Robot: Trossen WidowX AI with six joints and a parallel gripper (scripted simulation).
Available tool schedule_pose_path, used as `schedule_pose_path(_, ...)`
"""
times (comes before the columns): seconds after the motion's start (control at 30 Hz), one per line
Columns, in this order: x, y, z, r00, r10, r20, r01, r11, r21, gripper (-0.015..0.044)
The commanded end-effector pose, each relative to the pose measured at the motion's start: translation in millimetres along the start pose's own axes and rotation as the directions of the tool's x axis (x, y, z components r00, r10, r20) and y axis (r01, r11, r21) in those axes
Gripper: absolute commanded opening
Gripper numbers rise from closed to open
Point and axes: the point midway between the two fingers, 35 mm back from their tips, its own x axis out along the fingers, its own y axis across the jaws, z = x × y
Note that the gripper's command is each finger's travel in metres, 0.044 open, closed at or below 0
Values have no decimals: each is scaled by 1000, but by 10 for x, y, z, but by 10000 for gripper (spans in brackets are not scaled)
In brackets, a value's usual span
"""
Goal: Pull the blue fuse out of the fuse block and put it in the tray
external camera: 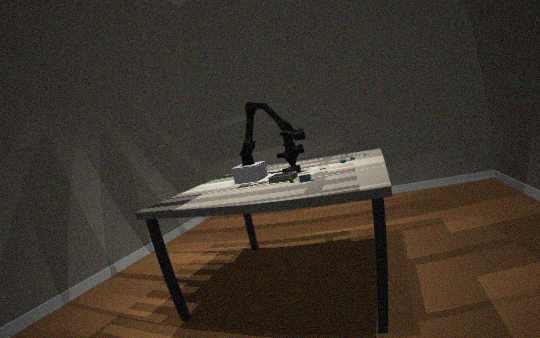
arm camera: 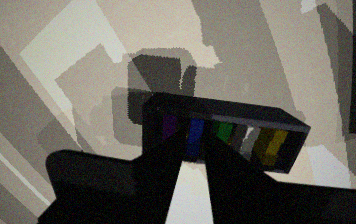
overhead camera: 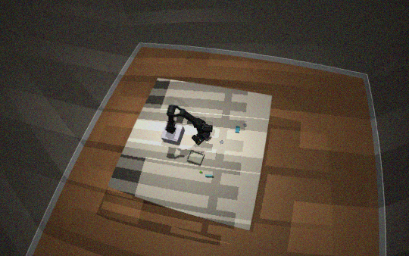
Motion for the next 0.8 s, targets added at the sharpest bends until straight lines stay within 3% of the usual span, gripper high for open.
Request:
schedule_pose_path(0.0, 35, 3, -13, 1000, 4, -6, -4, 1000, -4, 72)
schedule_pose_path(0.17, 35, 3, -13, 1000, 4, -6, -4, 1000, -4, 72)
schedule_pose_path(0.53, 28, -6, -10, 1000, -2, -3, 2, 1000, 0, 0)
schedule_pose_path(0.77, 11, -5, -8, 1000, -2, -4, 2, 1000, 0, 0)
